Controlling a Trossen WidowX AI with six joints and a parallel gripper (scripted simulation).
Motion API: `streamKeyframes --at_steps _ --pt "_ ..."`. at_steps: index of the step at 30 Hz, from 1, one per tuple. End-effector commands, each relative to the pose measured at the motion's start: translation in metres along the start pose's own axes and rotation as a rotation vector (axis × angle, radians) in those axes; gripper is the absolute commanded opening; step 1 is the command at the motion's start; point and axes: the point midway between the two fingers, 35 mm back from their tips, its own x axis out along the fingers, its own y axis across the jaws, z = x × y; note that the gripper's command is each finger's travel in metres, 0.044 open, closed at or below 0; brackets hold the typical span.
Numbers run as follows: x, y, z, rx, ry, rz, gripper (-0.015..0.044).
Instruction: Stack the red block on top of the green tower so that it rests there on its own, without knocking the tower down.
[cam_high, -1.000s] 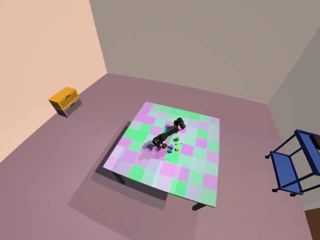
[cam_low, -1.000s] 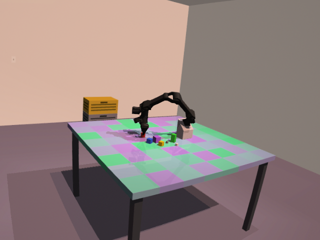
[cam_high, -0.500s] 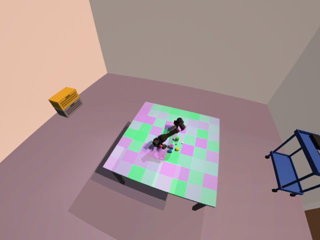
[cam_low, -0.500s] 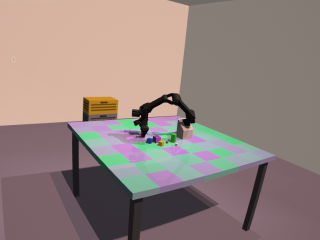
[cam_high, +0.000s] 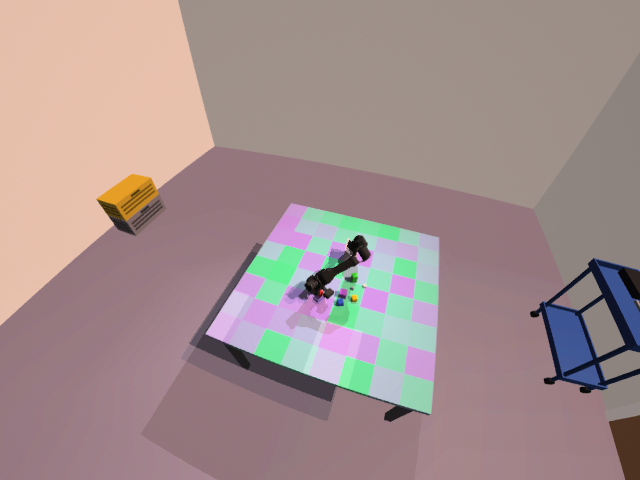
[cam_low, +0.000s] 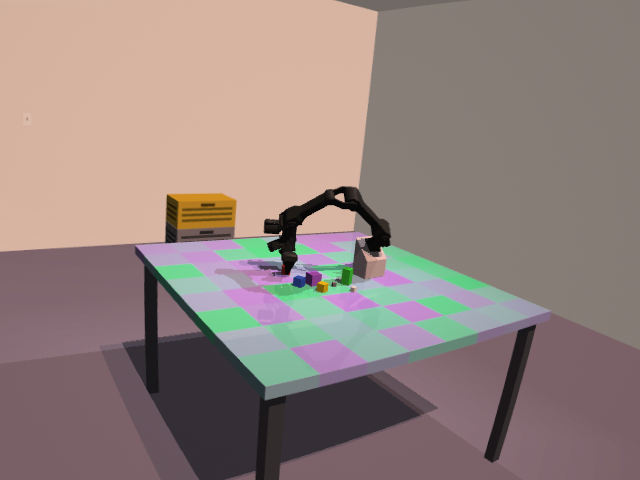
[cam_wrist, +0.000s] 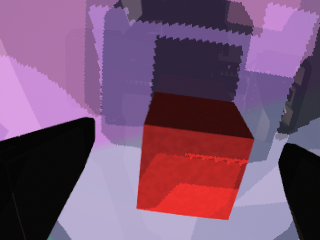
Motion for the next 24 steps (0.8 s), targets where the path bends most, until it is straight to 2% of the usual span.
streamKeyframes --at_steps 1,7,14,18,24 --pt "0.000 0.000 -0.001 0.005 0.001 0.003 0.0309" --pt "0.000 0.000 -0.001 0.005 0.001 0.003 0.0151" --pt "0.000 0.000 -0.001 0.005 0.001 0.003 0.0105" --pt "-0.012 0.000 0.000 0.005 0.001 0.002 0.0000" --pt "-0.043 0.000 0.000 0.005 0.000 0.001 0.0000"
